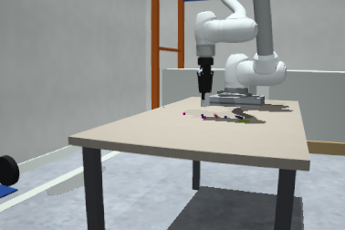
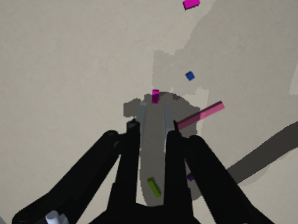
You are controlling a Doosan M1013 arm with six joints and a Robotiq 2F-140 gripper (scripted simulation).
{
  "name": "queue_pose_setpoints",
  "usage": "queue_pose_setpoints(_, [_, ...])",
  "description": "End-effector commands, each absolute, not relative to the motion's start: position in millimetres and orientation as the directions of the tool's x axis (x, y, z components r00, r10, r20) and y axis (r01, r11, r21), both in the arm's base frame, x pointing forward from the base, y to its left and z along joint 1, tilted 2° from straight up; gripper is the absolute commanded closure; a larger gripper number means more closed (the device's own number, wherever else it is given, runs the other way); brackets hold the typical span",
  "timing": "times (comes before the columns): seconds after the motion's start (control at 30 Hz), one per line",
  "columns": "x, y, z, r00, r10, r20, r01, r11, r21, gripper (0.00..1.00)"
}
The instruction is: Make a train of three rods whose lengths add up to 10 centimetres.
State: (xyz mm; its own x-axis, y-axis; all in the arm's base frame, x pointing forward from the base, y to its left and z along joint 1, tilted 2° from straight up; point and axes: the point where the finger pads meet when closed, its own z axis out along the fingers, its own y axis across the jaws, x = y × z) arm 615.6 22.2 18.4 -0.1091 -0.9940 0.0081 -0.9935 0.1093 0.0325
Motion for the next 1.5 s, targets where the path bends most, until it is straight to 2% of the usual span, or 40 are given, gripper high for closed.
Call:
queue_pose_setpoints(0.0, [615.5, 22.3, 14.6, -0.109, -0.994, 0.008, -0.993, 0.109, 0.032, 0.85])
queue_pose_setpoints(0.83, [614.6, 22.2, -17.4, -0.109, -0.994, 0.008, -0.993, 0.109, 0.032, 0.85])
queue_pose_setpoints(1.47, [614.4, 22.2, -21.7, -0.109, -0.994, 0.008, -0.993, 0.109, 0.032, 0.85])
